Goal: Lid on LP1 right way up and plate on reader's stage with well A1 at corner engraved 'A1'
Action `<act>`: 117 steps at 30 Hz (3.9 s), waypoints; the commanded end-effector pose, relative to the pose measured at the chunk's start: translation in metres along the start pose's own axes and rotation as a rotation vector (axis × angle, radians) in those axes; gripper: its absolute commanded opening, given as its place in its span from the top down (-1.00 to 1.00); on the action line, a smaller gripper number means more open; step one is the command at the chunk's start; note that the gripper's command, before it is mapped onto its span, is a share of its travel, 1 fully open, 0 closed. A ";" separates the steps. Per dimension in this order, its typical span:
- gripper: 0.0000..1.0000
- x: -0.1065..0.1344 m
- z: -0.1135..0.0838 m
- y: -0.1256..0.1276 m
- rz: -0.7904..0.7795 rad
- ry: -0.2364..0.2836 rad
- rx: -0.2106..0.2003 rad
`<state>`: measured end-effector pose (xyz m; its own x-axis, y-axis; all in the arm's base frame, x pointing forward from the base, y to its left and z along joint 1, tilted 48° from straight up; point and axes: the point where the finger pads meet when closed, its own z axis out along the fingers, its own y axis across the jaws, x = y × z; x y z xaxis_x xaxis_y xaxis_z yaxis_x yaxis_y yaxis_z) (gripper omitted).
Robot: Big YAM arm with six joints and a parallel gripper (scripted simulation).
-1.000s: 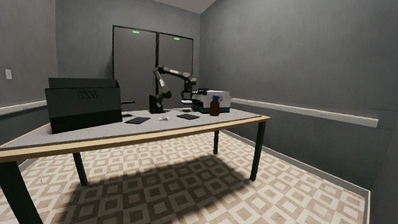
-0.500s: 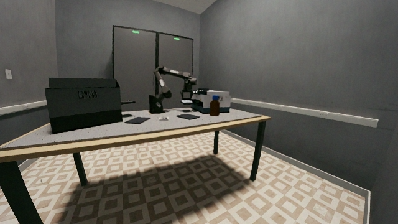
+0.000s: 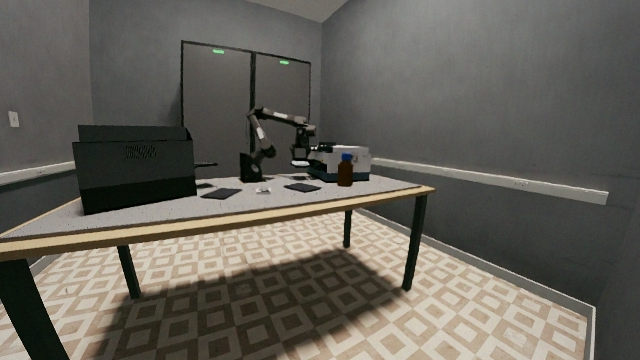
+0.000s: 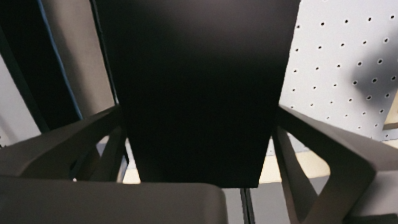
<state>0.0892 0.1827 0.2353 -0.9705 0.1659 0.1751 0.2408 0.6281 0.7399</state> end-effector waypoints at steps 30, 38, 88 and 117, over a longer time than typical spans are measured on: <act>-0.71 -0.024 -0.023 0.029 -0.014 -0.094 0.005; -0.71 -0.050 -0.018 0.026 -0.019 -0.102 0.035; -0.71 -0.168 -0.025 0.004 0.096 -0.162 0.135; -0.71 -0.234 -0.040 -0.027 0.125 -0.194 0.146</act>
<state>0.2817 0.1077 0.1826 -0.9048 0.3801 0.1919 0.4164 0.6959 0.5851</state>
